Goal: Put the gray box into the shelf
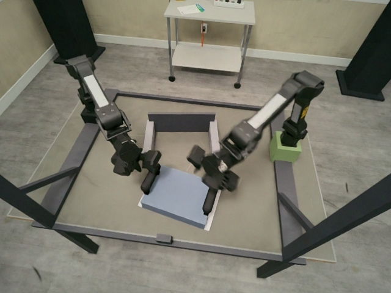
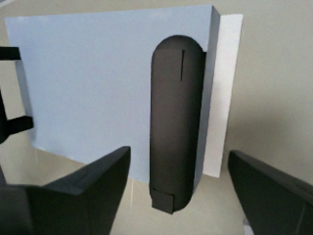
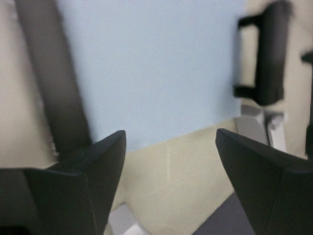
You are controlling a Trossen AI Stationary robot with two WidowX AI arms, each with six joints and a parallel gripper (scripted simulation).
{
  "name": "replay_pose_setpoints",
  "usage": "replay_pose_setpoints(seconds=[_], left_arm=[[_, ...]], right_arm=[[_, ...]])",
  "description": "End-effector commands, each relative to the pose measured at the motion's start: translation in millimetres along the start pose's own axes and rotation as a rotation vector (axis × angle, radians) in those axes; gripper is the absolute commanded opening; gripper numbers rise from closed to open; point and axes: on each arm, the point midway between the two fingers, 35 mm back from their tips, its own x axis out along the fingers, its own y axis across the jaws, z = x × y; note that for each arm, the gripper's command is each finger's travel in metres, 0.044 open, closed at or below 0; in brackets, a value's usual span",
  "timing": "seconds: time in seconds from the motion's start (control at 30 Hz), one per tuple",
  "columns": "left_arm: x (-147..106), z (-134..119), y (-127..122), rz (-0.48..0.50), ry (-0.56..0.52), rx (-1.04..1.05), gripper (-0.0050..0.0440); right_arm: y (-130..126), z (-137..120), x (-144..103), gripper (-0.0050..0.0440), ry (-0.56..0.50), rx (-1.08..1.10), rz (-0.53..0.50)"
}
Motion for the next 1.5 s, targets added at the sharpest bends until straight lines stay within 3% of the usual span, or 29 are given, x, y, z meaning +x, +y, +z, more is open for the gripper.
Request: replay_pose_setpoints(seconds=[0.0, 0.13, 0.33, 0.43, 0.7, 1.1, 1.47], left_arm=[[-13.1, 2.8, 7.8, 0.03, -0.02, -0.008, 0.0271], [-13.1, 2.8, 7.8, 0.03, -0.02, -0.008, 0.0271], [-13.1, 2.8, 7.8, 0.03, -0.02, -0.008, 0.0271], [-13.1, 2.8, 7.8, 0.03, -0.02, -0.008, 0.0271], [39.2, -0.2, 3.3, 0.008, -0.006, 0.0, 0.0258], [61.0, 2.8, 6.8, 0.018, -0.012, -0.002, 0.02], [49.0, 5.0, 15.4, 0.045, -0.029, -0.01, 0.0187]], right_arm=[[31.8, 19.2, -14.0, 0.0271, 0.05, -0.087, 0.034], [55.0, 29.6, -7.9, 0.0271, 0.059, -0.07, 0.077], [59.8, 35.1, -3.4, 0.0271, 0.051, -0.053, 0.084], [64.4, 27.0, 13.2, 0.0271, 0.071, -0.065, 0.093], [68.5, 23.7, 53.5, 0.0234, 0.072, -0.066, 0.092], [67.3, 27.2, 59.1, 0.0171, 0.062, -0.062, 0.086], [63.8, 29.0, 53.4, 0.0111, 0.051, -0.056, 0.078]])
